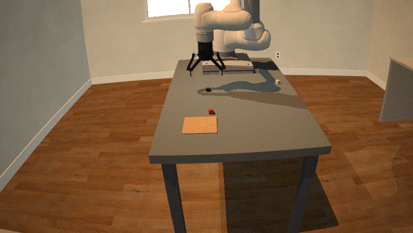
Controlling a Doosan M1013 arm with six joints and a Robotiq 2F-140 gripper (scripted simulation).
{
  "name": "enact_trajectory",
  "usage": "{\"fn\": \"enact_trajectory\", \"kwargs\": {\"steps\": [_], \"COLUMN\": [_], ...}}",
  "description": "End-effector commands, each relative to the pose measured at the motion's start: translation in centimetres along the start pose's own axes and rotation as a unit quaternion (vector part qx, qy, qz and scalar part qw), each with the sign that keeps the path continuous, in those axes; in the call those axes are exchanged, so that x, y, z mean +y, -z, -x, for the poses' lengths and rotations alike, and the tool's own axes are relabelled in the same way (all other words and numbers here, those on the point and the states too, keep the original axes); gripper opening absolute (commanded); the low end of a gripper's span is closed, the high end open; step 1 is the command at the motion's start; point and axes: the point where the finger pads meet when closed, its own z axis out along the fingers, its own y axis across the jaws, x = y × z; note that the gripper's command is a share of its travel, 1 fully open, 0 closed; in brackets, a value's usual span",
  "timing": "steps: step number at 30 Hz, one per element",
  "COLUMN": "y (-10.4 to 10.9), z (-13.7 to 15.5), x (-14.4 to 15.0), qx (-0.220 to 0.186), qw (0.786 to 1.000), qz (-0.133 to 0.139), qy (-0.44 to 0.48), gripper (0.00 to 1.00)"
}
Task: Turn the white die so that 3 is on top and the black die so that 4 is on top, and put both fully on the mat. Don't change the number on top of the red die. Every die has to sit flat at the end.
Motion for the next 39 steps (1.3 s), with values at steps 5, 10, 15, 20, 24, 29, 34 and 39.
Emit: {"fn": "enact_trajectory", "kwargs": {"steps": [5, 10, 15, 20, 24, 29, 34, 39], "y": [-0.2, -0.2, -0.2, -0.2, -0.2, -0.2, -0.2, -0.3], "z": [0.2, 0.2, 0.2, 0.2, 0.1, -0.8, -1.9, -4.9], "x": [-0.3, -0.3, -0.3, -0.3, -0.3, -0.4, -0.4, -0.6], "qx": [-0.001, -0.001, -0.001, -0.001, -0.001, -0.001, -0.001, -0.001], "qw": [1.0, 1.0, 1.0, 1.0, 1.0, 1.0, 1.0, 1.0], "qz": [-0.003, -0.003, -0.003, -0.003, -0.003, -0.003, -0.003, -0.003], "qy": [0.001, 0.001, 0.001, 0.001, 0.001, 0.001, 0.001, 0.001], "gripper": [1.0, 1.0, 1.0, 1.0, 1.0, 1.0, 1.0, 1.0]}}
